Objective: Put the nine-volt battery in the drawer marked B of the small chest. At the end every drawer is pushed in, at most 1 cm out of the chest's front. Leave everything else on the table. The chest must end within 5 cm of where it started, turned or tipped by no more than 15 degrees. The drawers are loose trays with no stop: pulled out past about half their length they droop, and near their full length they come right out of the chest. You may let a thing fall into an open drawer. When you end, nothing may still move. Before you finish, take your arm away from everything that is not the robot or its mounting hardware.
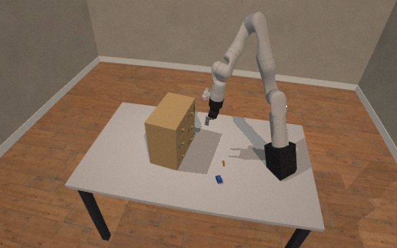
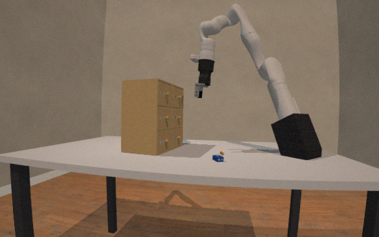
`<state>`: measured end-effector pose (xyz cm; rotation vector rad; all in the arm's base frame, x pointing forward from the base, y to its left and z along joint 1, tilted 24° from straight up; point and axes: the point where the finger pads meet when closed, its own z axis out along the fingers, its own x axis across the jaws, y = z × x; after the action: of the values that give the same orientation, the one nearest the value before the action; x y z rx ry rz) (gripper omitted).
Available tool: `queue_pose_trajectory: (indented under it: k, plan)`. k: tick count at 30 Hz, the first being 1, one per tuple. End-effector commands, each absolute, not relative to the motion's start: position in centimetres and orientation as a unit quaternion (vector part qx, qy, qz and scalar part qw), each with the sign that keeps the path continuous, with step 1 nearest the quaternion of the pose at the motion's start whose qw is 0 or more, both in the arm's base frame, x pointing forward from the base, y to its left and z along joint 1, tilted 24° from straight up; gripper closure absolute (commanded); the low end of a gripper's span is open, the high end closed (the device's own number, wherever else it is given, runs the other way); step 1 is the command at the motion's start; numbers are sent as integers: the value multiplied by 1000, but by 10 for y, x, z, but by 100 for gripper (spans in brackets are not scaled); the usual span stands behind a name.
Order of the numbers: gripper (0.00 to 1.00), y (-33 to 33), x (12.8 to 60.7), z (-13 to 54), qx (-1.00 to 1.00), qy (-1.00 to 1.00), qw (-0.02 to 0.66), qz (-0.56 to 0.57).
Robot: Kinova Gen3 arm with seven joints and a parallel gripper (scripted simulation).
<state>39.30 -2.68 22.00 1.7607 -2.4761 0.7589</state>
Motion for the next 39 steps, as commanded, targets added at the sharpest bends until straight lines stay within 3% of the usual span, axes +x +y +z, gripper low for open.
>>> queue_pose_trajectory:
  k: [1, 39]
  plan:
    - [0, -26, 394, 224, 560, -793, 5, 239]
    - [0, -20, 385, 231, 560, -801, 26, 210]
